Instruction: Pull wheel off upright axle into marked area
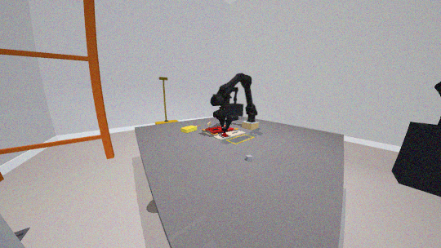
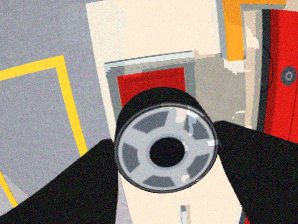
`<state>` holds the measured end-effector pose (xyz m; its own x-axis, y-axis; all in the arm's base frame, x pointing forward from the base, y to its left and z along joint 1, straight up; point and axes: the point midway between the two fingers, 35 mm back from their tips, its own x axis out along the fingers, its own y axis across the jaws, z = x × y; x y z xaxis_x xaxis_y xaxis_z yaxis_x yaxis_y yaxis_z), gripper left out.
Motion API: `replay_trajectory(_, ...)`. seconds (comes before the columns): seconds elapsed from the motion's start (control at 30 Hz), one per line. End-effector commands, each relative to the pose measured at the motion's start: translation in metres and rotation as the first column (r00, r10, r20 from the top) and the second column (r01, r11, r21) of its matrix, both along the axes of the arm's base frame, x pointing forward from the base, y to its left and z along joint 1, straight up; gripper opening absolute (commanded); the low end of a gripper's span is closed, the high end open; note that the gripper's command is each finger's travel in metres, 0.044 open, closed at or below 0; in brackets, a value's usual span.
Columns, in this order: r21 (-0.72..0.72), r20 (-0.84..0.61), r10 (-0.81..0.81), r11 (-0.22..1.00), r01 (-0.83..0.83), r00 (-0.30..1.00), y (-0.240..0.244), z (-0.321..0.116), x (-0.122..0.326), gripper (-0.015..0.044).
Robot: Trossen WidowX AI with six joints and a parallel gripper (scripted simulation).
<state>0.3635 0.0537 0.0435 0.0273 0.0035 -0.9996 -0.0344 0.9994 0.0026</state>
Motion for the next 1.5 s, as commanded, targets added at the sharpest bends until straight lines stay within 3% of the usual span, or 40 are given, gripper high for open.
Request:
replay_trajectory(0.0, 0.001, 0.001, 0.000, 1.000, 0.000, 1.000, 0.000, 0.003, 0.000, 0.0000)
replay_trajectory(1.47, 0.003, 0.001, -0.001, 1.000, 0.001, 1.000, 0.000, 0.017, 0.000, 0.0000)
